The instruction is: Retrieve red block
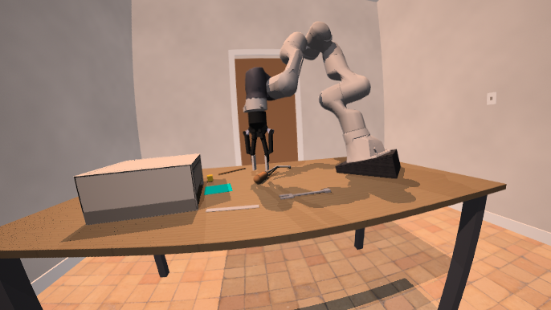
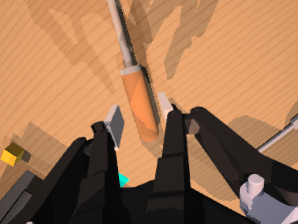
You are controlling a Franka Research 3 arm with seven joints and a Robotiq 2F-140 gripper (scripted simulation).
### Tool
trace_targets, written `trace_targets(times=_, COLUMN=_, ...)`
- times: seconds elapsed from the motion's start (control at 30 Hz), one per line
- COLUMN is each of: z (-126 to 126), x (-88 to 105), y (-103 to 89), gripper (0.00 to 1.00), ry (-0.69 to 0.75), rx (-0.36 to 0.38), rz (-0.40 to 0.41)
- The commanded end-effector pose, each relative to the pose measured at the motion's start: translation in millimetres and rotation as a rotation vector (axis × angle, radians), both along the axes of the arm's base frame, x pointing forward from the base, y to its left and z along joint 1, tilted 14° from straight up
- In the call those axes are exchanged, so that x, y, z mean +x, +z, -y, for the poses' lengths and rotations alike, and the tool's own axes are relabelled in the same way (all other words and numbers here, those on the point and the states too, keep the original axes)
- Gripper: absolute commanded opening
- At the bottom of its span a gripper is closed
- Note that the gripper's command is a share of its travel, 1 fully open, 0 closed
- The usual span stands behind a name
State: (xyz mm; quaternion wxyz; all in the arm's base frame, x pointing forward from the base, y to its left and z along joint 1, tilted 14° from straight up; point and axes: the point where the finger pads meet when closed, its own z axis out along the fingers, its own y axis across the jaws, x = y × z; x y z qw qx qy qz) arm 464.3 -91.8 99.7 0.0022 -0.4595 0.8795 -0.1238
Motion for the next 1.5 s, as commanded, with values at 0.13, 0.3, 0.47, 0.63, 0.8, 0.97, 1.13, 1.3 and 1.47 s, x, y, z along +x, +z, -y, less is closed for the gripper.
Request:
trace_targets(times=0.13, z=-0.9, x=0.7, y=-0.1, gripper=0.34, ry=0.001, rx=0.002, rz=0.001)
trace_targets(times=0.3, z=-0.9, x=0.7, y=-0.1, gripper=0.34, ry=0.001, rx=0.002, rz=0.001)
trace_targets(times=0.47, z=-0.9, x=0.7, y=-0.1, gripper=0.34, ry=0.001, rx=0.002, rz=0.001)
trace_targets(times=0.63, z=-0.9, x=0.7, y=-0.1, gripper=0.34, ry=0.001, rx=0.002, rz=0.001)
trace_targets(times=0.8, z=-0.8, x=0.8, y=-0.3, gripper=0.34, ry=0.001, rx=0.002, rz=0.001)
trace_targets(times=0.97, z=-0.5, x=0.9, y=-1.7, gripper=0.34, ry=0.001, rx=0.002, rz=0.001)
trace_targets(times=1.13, z=-0.2, x=1.1, y=-3.3, gripper=0.34, ry=0.001, rx=0.002, rz=0.001)
trace_targets(times=1.3, z=0.7, x=1.7, y=-7.4, gripper=0.34, ry=0.001, rx=0.002, rz=0.001)
trace_targets(times=1.47, z=1.9, x=2.3, y=-13.0, gripper=0.34, ry=0.001, rx=0.002, rz=0.001)
